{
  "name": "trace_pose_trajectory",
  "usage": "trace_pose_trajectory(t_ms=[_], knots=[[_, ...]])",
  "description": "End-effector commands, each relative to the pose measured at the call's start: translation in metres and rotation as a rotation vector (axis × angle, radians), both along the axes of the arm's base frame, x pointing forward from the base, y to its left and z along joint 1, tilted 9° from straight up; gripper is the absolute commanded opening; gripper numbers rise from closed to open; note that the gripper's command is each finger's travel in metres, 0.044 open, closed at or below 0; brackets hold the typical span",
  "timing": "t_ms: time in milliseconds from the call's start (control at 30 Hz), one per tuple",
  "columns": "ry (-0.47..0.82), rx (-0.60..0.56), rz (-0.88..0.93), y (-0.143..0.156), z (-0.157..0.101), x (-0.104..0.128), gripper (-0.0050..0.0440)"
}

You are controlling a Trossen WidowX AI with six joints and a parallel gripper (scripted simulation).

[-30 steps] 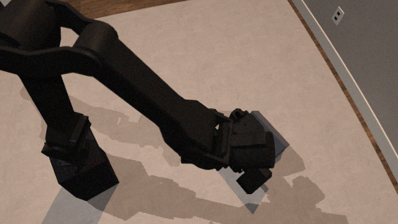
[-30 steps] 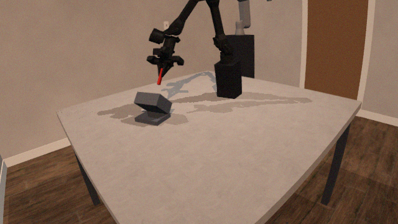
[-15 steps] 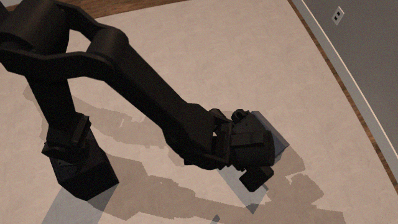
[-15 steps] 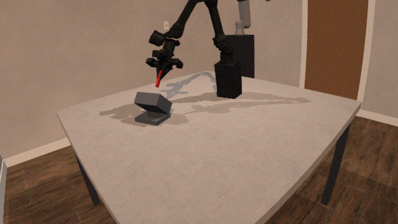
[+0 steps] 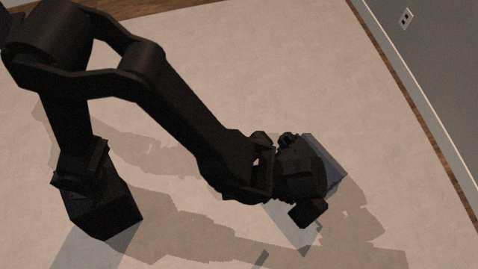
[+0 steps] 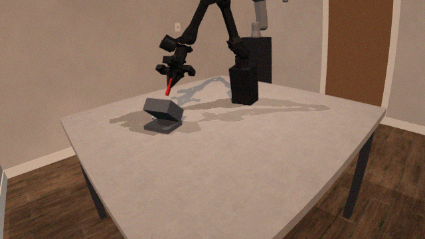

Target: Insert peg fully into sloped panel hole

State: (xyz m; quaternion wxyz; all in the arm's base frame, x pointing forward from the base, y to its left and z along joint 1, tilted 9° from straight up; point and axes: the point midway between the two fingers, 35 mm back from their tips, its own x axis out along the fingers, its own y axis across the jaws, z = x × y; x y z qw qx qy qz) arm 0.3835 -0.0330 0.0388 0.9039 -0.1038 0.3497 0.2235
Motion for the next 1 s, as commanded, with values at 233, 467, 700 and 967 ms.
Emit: trace_pose_trajectory(t_ms=[233, 467, 700, 967], knots=[[-0.041, 0.017, 0.000, 0.003, -0.001, 0.004, 0.0000], [-0.043, 0.018, 0.000, 0.003, -0.002, 0.004, 0.0000], [-0.042, 0.019, 0.000, 0.007, -0.010, 0.013, 0.0000], [-0.043, 0.019, 0.000, 0.011, -0.018, 0.021, 0.0000]])
